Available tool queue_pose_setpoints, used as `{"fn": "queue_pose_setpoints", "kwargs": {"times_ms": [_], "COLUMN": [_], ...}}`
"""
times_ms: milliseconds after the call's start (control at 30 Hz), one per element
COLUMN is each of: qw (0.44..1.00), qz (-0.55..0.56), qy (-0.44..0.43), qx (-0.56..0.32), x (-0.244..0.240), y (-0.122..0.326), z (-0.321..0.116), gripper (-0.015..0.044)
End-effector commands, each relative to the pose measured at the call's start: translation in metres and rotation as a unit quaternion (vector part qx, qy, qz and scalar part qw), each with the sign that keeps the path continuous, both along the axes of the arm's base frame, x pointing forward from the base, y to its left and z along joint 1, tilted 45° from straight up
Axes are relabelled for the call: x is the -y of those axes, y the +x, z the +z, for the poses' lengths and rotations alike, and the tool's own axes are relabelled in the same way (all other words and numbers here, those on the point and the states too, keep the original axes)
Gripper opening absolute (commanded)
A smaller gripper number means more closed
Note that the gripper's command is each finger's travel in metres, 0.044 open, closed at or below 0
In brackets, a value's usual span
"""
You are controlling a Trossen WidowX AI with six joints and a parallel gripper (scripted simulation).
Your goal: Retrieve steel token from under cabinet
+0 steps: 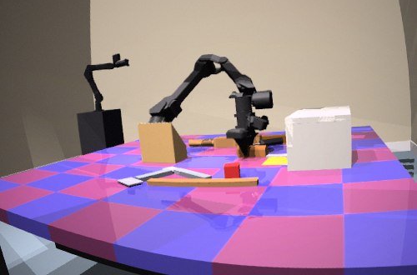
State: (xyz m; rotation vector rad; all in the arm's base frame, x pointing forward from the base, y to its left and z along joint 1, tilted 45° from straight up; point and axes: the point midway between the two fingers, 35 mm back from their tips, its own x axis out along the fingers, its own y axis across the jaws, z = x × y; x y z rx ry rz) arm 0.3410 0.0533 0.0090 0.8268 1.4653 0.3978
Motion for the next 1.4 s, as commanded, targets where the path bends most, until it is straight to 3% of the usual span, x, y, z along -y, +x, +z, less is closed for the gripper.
{"fn": "queue_pose_setpoints", "kwargs": {"times_ms": [0,1367], "qw": [1.000,1.000], "qz": [-0.001,-0.001], "qy": [0.000,0.000], "qx": [-0.003,-0.005], "x": [-0.002,-0.015], "y": [-0.006,-0.050], "z": [0.000,0.006], "gripper": [0.0000,0.0000]}}
